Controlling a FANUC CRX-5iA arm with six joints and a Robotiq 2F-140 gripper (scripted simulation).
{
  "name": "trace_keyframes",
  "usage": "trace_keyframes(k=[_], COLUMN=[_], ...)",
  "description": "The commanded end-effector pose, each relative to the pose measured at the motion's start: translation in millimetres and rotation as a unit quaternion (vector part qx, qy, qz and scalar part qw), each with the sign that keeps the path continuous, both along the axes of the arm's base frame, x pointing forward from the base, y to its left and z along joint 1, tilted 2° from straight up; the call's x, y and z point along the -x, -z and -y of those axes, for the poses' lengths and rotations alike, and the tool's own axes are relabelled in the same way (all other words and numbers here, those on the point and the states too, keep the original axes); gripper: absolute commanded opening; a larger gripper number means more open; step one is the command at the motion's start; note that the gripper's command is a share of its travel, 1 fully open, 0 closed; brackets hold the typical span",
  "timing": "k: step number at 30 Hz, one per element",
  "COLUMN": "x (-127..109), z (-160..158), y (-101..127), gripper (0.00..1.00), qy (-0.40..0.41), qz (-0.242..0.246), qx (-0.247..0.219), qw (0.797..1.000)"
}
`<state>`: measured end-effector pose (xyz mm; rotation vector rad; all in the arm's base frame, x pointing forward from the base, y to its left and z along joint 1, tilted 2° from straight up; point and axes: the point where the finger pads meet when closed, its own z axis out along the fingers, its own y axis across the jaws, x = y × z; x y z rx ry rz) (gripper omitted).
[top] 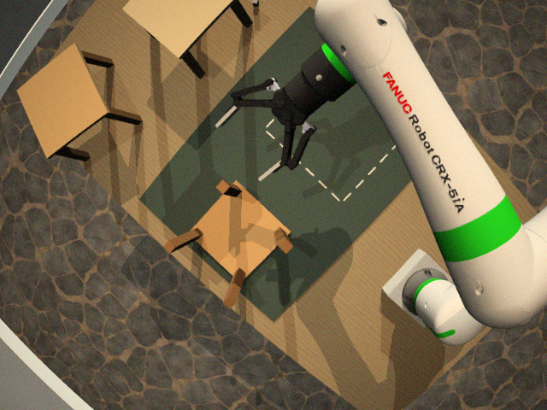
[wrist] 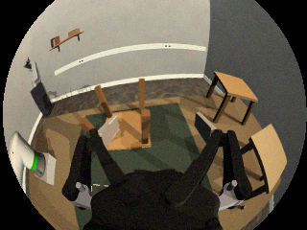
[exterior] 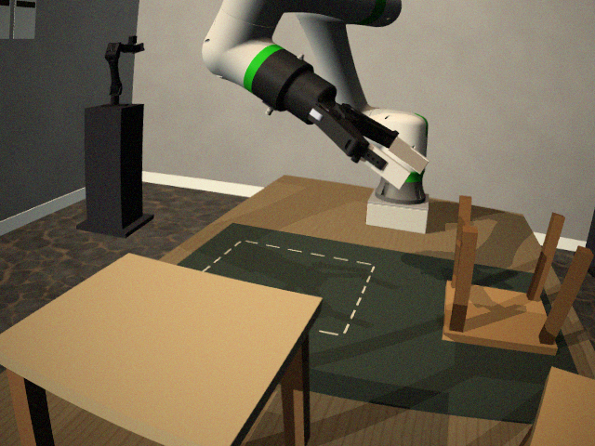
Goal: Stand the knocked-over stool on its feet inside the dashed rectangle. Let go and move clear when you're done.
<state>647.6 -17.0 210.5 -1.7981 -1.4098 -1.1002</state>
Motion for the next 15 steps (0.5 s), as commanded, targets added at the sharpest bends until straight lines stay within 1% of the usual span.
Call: trace_keyframes(k=[1, 3, 4, 6, 7, 9, 10, 12, 13, 15], x=[16, 16, 23, 23, 29, 29, 36, 36, 42, 42], z=[-46, -46, -61, -61, -76, -76, -90, -90, -104, -104], y=[4, 4, 7, 7, 7, 7, 10, 10, 10, 10], gripper=[1.0, 1.0, 1.0, 1.0, 1.0, 1.0, 1.0, 1.0, 1.0, 1.0], qy=[0.001, 0.001, -0.004, -0.004, -0.008, -0.008, -0.013, -0.013, -0.016, -0.016], qz=[-0.027, -0.027, -0.036, -0.036, -0.042, -0.042, -0.052, -0.052, -0.057, -0.057], qx=[0.107, 0.107, 0.143, 0.143, 0.18, 0.18, 0.214, 0.214, 0.247, 0.247], qw=[0.994, 0.994, 0.989, 0.989, 0.983, 0.983, 0.975, 0.975, 0.967, 0.967])
